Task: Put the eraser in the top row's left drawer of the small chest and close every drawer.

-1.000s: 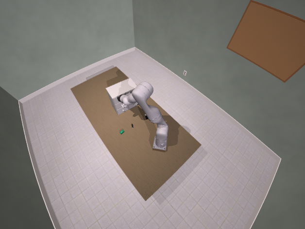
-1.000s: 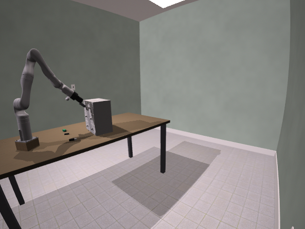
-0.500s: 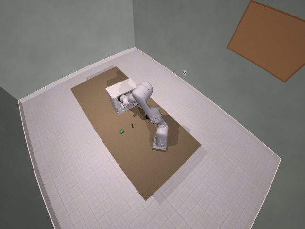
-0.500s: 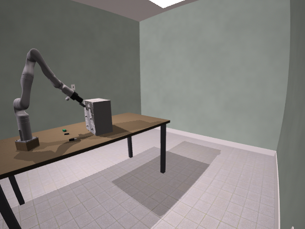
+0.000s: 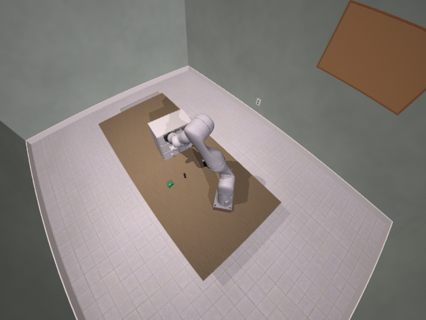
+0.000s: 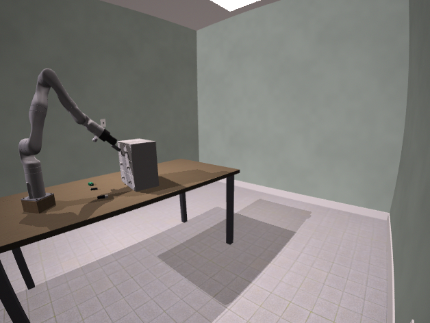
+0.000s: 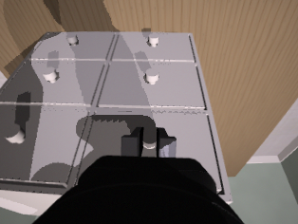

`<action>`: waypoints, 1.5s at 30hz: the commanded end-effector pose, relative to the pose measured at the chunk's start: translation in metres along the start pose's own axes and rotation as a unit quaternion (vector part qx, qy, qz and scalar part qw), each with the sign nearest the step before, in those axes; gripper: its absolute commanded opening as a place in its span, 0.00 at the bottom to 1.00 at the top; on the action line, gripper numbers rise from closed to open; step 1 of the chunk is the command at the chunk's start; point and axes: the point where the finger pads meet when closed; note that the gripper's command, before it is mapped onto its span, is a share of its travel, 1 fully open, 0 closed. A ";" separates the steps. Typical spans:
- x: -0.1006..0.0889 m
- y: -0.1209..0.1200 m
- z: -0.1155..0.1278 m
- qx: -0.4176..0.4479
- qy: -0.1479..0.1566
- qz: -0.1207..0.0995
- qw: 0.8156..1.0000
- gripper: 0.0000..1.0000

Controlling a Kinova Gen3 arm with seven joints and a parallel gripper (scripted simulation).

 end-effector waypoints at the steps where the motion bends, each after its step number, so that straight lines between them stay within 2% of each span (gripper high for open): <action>1: -0.001 0.000 0.000 0.000 -0.001 0.000 1.000 0.37; 26: -0.015 0.002 -0.011 0.000 -0.001 0.000 1.000 0.37; 45: -0.033 0.003 -0.027 0.000 -0.001 0.000 1.000 0.37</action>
Point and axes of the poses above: the point where the finger pads meet when closed, its own x axis out along the fingers, its own y axis across the jaws, z = x × y, and after that the axes turned 7 degrees about -x, right-handed
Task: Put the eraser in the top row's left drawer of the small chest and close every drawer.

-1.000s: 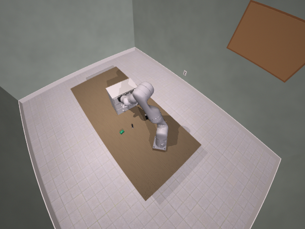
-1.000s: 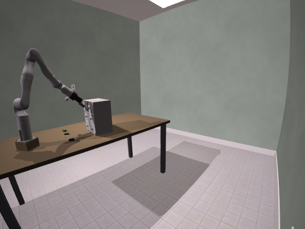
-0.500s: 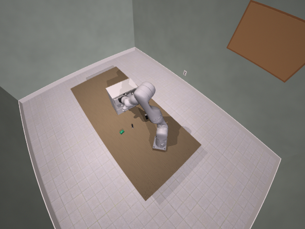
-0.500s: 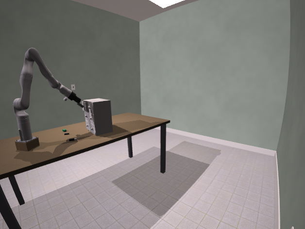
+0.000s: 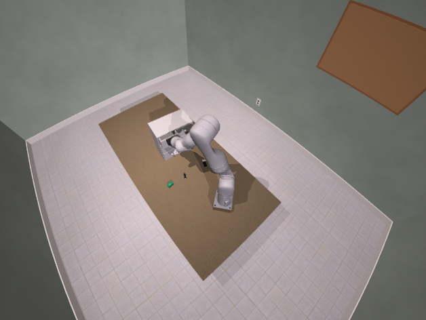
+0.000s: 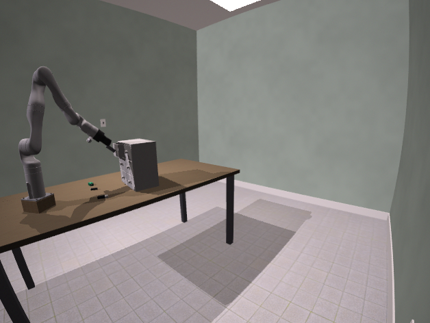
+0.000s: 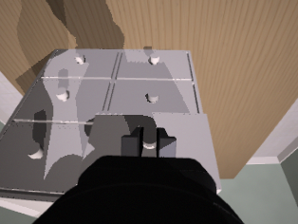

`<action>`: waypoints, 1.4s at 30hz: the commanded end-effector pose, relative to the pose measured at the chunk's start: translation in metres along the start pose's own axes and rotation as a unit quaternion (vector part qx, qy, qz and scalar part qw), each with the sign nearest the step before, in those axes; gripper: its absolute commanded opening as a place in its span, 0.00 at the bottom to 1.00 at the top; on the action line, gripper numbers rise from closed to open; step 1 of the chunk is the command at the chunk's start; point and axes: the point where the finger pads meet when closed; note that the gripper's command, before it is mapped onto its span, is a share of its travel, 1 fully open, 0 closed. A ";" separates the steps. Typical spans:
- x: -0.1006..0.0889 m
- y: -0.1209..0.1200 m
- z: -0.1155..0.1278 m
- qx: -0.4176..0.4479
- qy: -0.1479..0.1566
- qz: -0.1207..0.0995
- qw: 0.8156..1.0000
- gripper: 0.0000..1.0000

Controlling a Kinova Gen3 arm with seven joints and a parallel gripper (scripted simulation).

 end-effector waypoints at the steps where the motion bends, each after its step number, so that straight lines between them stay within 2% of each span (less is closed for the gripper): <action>1: -0.004 0.003 -0.002 -0.001 -0.001 0.002 1.000 0.37; 22: -0.019 0.004 -0.014 -0.001 -0.001 0.002 1.000 0.37; 42: -0.022 0.004 -0.017 -0.001 -0.001 0.002 1.000 0.37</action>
Point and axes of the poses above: the point where the finger pads meet when closed, its own x axis out along the fingers, its own y axis across the jaws, z = x × y, and after that the axes turned 7 degrees about -x, right-handed
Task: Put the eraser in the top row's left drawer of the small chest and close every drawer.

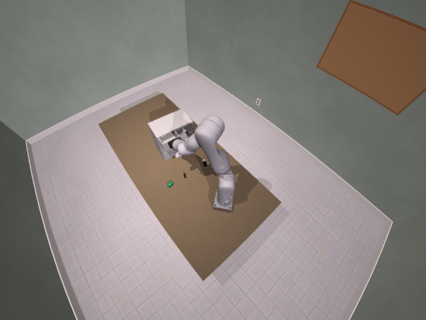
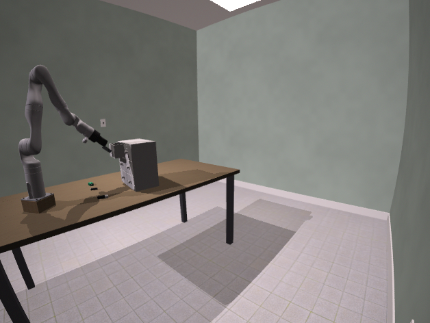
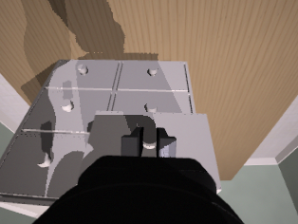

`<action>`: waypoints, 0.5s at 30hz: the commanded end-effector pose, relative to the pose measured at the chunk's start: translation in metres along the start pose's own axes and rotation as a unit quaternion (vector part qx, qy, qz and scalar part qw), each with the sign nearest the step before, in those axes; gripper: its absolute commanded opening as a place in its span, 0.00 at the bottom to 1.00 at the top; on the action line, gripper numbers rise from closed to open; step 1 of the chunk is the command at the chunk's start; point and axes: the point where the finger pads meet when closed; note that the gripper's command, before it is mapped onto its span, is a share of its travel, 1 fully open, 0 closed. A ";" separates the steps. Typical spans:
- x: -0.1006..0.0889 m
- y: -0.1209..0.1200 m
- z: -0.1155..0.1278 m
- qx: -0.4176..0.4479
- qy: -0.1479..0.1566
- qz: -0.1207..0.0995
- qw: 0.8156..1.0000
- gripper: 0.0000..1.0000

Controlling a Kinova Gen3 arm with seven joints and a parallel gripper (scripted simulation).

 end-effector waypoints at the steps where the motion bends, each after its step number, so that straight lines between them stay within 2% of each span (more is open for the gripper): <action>1: 0.000 0.000 0.001 0.000 -0.001 0.000 1.000 0.37; 9: 0.000 0.000 0.001 0.000 -0.001 0.000 1.000 0.37; 12: 0.000 0.000 0.001 0.000 -0.001 0.000 1.000 0.49; 13: 0.000 0.000 0.001 0.000 -0.001 0.000 1.000 0.49; 14: 0.000 0.000 0.001 0.000 -0.001 0.000 1.000 0.55; 15: 0.000 0.000 0.001 0.000 -0.001 0.000 1.000 0.55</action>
Point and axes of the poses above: the point where the finger pads meet when closed, its own x axis out along the fingers, its own y axis across the jaws, z = x × y, and after that the axes turned 7 degrees about -x, right-handed
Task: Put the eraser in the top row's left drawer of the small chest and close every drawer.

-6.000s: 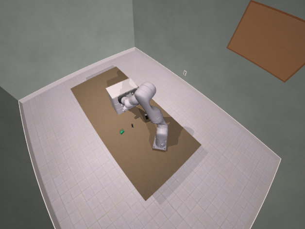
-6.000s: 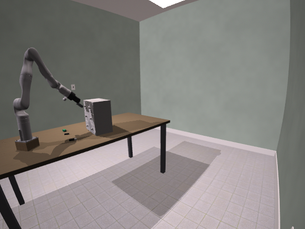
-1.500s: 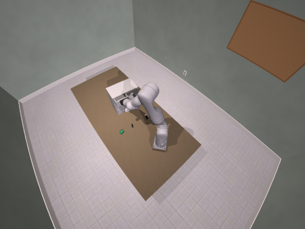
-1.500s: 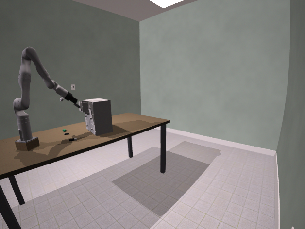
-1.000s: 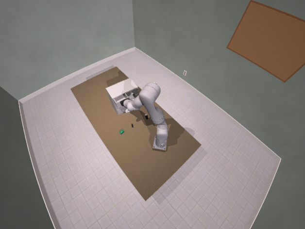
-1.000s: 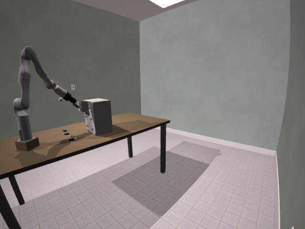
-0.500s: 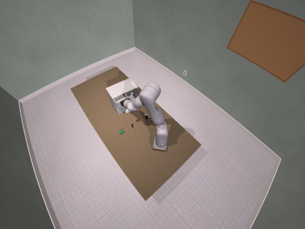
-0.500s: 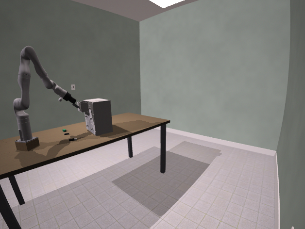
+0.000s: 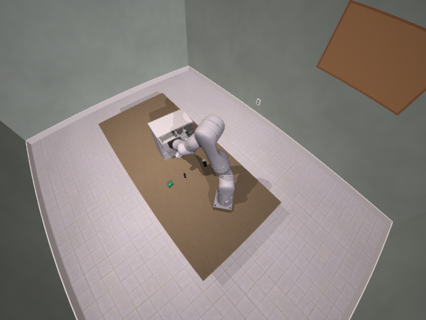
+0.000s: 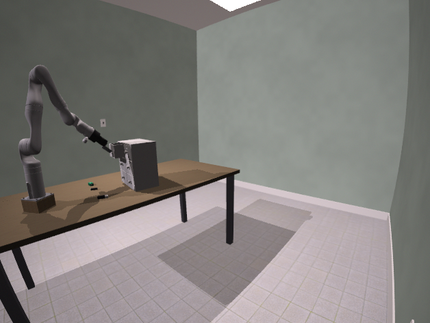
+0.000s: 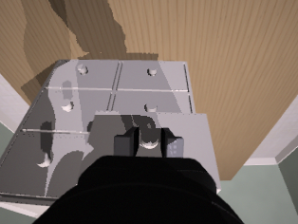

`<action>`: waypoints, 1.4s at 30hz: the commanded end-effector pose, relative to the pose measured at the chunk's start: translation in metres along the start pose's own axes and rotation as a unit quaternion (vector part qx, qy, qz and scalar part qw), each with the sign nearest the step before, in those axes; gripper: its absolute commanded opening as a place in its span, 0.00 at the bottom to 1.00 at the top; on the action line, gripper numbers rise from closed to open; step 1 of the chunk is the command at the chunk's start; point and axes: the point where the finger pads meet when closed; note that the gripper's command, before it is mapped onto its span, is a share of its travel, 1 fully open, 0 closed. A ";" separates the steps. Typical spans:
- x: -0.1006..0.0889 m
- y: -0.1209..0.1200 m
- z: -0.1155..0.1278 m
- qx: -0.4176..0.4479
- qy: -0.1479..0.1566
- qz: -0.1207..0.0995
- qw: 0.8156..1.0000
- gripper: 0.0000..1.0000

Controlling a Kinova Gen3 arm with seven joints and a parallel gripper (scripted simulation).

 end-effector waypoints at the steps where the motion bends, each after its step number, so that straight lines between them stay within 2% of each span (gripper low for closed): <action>1: 0.000 0.000 0.001 0.000 -0.001 0.000 1.000 0.61; 2: 0.000 0.000 0.001 0.000 -0.001 0.000 1.000 0.61; 3: 0.000 0.000 0.001 0.000 -0.001 0.000 1.000 0.67; 12: -0.001 0.000 0.000 0.000 -0.001 0.000 1.000 0.67; 24: -0.036 0.004 -0.029 0.000 -0.001 0.000 1.000 0.67; 42: -0.045 0.004 -0.033 0.000 -0.001 0.000 1.000 0.67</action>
Point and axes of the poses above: the point where the finger pads meet when closed, its own x axis out along the fingers, its own y axis across the jaws, z = x × y, and after that the axes turned 7 degrees about -x, right-handed
